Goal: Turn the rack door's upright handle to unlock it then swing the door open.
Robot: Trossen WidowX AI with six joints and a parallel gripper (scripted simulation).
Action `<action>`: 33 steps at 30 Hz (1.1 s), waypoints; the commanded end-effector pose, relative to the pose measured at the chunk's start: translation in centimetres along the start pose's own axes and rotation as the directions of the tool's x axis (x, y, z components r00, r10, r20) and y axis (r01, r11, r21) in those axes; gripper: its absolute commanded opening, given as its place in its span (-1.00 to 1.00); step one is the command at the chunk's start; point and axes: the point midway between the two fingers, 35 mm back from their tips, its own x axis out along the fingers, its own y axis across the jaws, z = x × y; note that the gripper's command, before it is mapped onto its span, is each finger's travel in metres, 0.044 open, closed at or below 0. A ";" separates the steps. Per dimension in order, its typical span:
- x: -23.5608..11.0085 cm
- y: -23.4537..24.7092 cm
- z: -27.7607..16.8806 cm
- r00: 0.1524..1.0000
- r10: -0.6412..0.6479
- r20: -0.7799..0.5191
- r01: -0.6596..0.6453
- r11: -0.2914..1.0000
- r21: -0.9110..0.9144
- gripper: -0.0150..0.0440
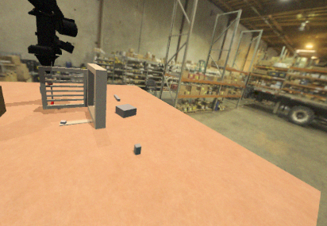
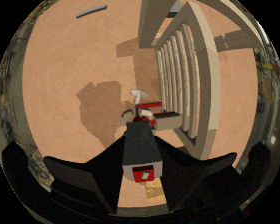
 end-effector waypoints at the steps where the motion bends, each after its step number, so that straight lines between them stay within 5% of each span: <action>1: 0.0 0.0 0.0 1.000 0.000 -0.003 0.001 1.000 0.018 -0.42; 6: 0.0 0.0 0.0 1.000 0.000 -0.003 0.001 1.000 0.018 -0.42; 17: 0.0 0.0 0.0 1.000 0.000 -0.003 0.001 1.000 0.018 0.50; 33: -2.0 0.1 0.2 1.000 0.000 -0.003 0.000 1.000 0.018 0.50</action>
